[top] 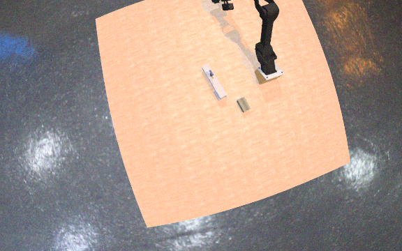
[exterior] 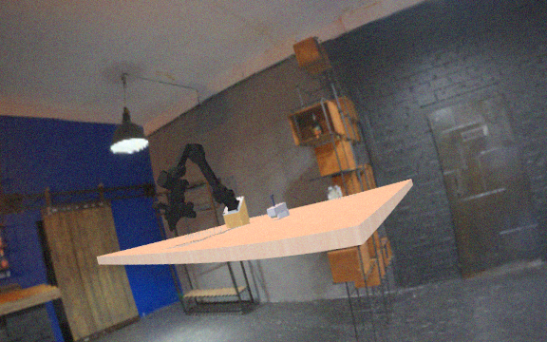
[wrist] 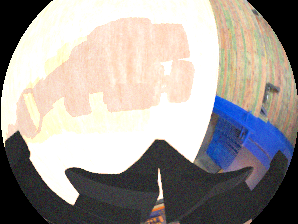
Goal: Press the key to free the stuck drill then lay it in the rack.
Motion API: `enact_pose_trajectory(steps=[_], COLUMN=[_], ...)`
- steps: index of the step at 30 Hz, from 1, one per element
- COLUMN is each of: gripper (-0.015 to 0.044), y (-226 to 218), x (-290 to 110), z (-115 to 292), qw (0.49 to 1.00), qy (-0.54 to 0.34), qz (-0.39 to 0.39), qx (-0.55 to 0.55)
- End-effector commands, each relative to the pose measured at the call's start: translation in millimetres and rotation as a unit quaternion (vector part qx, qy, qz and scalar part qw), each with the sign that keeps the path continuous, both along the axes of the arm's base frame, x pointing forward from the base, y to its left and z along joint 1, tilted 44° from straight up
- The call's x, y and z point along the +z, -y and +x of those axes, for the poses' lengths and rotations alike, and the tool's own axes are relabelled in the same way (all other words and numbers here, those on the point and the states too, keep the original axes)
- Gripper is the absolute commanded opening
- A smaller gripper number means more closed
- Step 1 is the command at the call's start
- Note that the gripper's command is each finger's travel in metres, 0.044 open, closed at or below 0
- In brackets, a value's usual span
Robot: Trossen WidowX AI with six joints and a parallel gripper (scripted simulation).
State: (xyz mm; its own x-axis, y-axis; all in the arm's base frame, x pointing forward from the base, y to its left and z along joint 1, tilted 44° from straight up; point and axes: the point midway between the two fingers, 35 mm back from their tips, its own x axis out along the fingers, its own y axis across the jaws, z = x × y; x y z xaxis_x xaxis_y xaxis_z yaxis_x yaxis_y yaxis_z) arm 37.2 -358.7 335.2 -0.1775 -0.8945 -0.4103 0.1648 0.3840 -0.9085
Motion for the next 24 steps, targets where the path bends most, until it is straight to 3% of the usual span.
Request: enact_pose_trajectory(steps=[1,7,14,24], gripper=[0.0,0.0,0.0,0.0], y=[-7,-43,-119,-232], x=[-31,-83,-140,-198], z=[50,135,214,254], qw=[0.998,0.986,0.967,0.953], qy=[0.028,0.059,0.049,-0.004], qz=[0.048,0.129,0.21,0.257], qx=[0.04,0.09,0.136,0.162])
